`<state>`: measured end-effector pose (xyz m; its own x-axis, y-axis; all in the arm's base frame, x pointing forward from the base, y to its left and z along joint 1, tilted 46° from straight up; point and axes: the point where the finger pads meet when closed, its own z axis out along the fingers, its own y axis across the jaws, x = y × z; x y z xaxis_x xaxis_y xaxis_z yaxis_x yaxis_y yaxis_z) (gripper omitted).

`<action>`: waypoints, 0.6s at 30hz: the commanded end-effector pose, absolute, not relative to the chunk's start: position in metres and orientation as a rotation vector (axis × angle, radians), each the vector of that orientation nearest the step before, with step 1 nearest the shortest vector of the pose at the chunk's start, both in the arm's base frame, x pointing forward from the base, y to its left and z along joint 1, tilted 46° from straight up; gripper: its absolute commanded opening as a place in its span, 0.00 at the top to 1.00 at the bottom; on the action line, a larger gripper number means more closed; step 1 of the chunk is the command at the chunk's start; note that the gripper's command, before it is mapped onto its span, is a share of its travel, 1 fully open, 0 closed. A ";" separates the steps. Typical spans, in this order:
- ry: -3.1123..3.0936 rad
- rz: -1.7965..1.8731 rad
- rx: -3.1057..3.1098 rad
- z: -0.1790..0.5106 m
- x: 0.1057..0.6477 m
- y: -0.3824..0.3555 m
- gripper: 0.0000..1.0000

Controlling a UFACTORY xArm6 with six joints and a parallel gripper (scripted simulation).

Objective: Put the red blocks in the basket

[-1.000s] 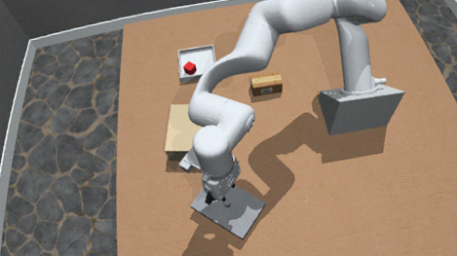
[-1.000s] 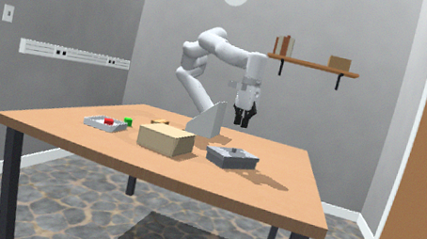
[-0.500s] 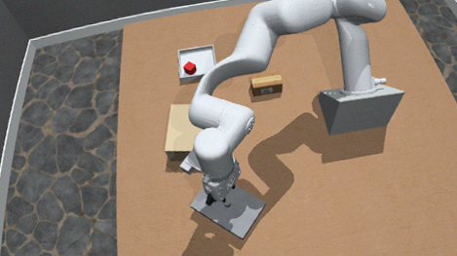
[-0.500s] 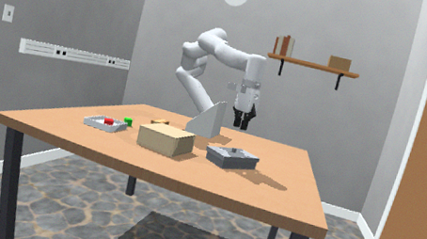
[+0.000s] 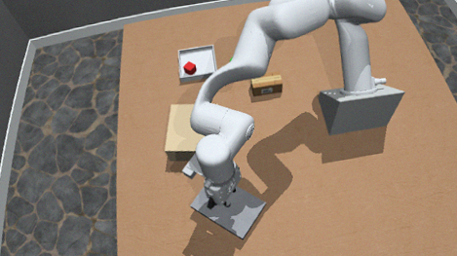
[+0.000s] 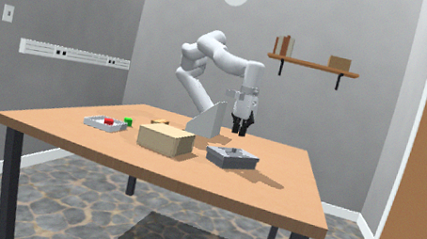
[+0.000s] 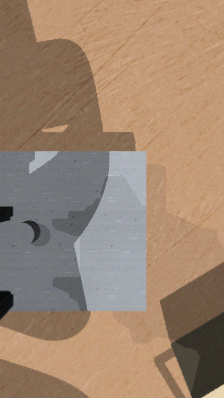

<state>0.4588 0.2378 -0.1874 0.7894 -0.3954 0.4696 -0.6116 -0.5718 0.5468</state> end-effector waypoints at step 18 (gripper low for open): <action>-0.743 0.389 2.255 -0.216 0.463 0.210 0.56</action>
<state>0.4613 0.2105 -0.2147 0.7895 -0.3955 0.4694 -0.6116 -0.5717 0.5469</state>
